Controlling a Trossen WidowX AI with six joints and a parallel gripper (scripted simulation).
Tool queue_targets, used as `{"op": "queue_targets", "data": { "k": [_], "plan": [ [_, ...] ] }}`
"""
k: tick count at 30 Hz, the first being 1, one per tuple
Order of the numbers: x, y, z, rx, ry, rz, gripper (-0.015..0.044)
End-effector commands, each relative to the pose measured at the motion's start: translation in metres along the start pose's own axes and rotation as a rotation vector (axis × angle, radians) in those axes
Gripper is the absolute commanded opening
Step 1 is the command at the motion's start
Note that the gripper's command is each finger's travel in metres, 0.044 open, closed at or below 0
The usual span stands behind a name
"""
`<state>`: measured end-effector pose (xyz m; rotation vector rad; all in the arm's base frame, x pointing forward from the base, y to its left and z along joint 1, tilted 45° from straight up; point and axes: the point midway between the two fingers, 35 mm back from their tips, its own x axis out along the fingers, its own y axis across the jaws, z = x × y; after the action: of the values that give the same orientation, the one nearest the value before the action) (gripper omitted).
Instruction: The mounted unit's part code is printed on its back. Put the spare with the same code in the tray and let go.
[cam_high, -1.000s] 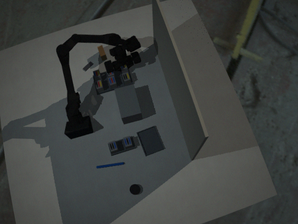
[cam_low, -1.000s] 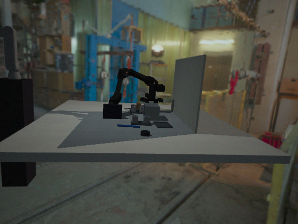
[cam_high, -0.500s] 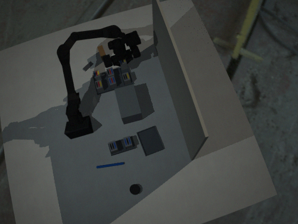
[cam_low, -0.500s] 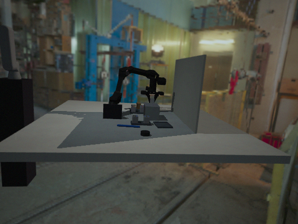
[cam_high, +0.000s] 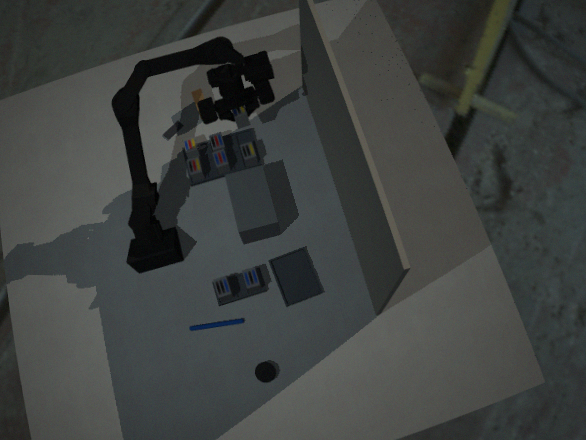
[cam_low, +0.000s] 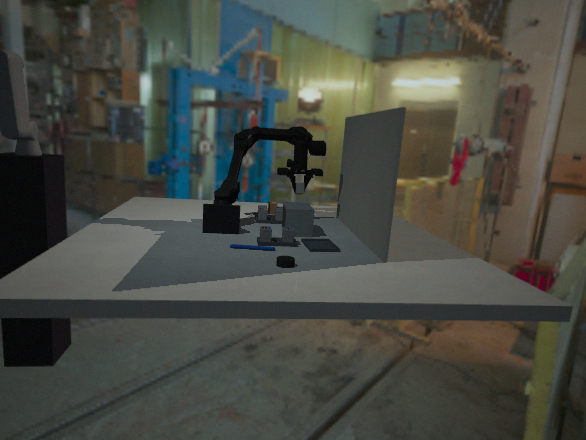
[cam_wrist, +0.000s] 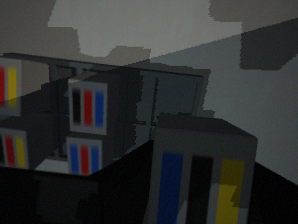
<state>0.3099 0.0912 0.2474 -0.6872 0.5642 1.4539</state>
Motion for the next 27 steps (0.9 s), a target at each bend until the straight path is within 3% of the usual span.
{"op": "queue_targets", "data": {
  "k": [1, 27],
  "plan": [
    [-0.009, -0.001, -0.001, 0.001, 0.010, -0.008, 0.0000],
    [-0.019, -0.061, -0.171, 0.007, 0.074, 0.003, 0.0000]
  ]
}}
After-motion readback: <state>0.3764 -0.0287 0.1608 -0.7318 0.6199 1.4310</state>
